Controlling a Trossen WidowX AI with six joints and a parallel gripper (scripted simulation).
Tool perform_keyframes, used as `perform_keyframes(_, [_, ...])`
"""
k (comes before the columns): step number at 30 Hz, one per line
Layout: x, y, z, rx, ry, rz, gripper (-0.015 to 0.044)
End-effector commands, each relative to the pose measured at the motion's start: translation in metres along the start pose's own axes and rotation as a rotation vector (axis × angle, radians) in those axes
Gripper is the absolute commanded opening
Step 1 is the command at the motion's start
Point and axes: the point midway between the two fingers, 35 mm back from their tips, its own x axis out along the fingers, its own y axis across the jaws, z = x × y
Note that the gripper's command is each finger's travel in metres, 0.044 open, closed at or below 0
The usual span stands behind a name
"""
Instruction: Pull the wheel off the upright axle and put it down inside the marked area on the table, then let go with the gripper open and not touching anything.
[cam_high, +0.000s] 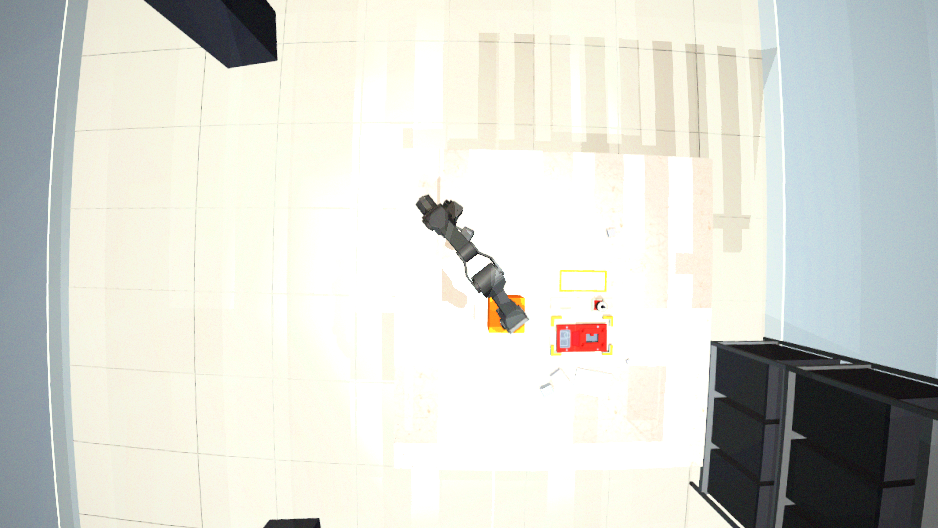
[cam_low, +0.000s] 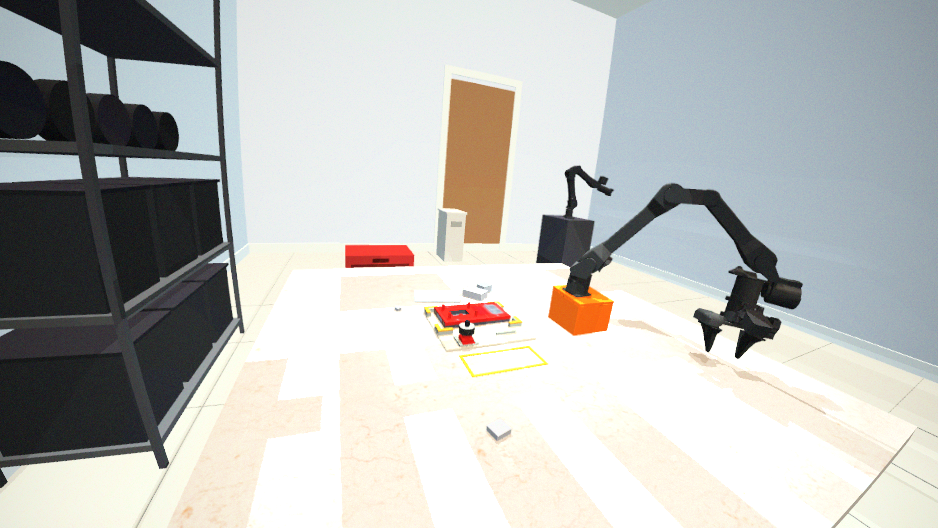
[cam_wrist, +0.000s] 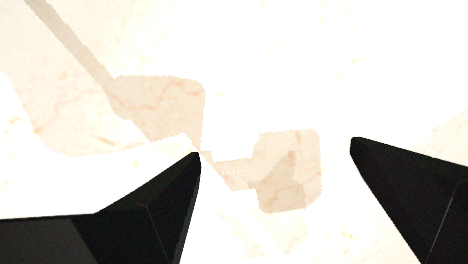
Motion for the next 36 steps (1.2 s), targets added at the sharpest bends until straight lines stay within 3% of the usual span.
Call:
perform_keyframes(1, [0.0,-0.001,0.002,0.003,0.001,-0.001,0.0374])
perform_keyframes(4, [0.005,-0.023,0.035,0.052,0.018,-0.013,0.03])
perform_keyframes(12, [0.02,-0.118,0.128,0.219,0.074,-0.037,0.03])
perform_keyframes(20, [0.026,-0.234,0.185,0.38,0.112,-0.03,0.03])
perform_keyframes(28, [0.026,-0.367,0.2,0.551,0.118,-0.041,0.03])
perform_keyframes(36, [0.023,-0.493,0.17,0.734,0.144,-0.027,0.03])
